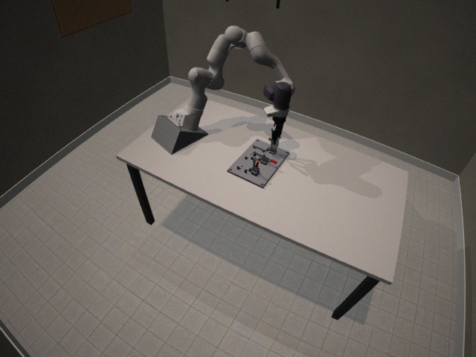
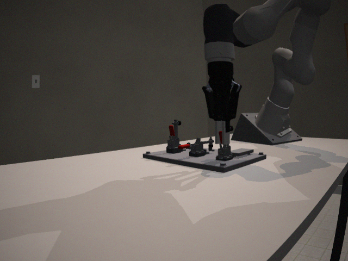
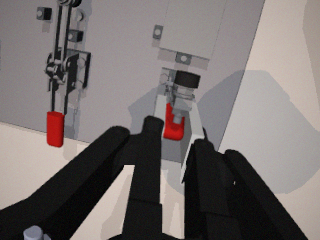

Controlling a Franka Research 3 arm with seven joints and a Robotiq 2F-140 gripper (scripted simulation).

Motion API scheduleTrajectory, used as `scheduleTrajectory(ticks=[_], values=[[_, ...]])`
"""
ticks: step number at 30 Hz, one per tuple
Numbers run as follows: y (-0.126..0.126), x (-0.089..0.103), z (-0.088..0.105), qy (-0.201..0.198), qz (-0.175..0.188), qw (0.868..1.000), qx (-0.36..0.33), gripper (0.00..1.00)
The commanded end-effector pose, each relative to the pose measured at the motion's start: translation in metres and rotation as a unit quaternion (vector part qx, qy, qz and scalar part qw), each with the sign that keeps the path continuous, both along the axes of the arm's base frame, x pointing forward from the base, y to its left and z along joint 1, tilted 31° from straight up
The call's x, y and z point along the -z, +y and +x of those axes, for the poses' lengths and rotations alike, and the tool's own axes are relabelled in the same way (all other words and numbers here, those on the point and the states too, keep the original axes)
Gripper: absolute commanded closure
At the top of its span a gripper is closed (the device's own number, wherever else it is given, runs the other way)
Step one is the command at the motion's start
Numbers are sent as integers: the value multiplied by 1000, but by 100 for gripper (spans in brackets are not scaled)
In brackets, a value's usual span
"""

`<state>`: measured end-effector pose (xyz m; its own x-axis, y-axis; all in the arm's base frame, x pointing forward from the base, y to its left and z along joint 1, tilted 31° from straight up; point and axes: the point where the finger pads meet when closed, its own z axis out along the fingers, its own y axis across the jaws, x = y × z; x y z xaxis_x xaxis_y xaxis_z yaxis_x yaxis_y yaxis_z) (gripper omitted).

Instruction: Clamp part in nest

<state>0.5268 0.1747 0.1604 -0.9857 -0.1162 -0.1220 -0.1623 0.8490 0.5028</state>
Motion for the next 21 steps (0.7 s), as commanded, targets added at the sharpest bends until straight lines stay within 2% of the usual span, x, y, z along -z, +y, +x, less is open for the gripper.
scheduleTrajectory(ticks=[1, 21], values=[[2, 1, 0, -1, 1, 1000, -1, 100], [2, 0, 5, -1, 1, 1000, -1, 100]])
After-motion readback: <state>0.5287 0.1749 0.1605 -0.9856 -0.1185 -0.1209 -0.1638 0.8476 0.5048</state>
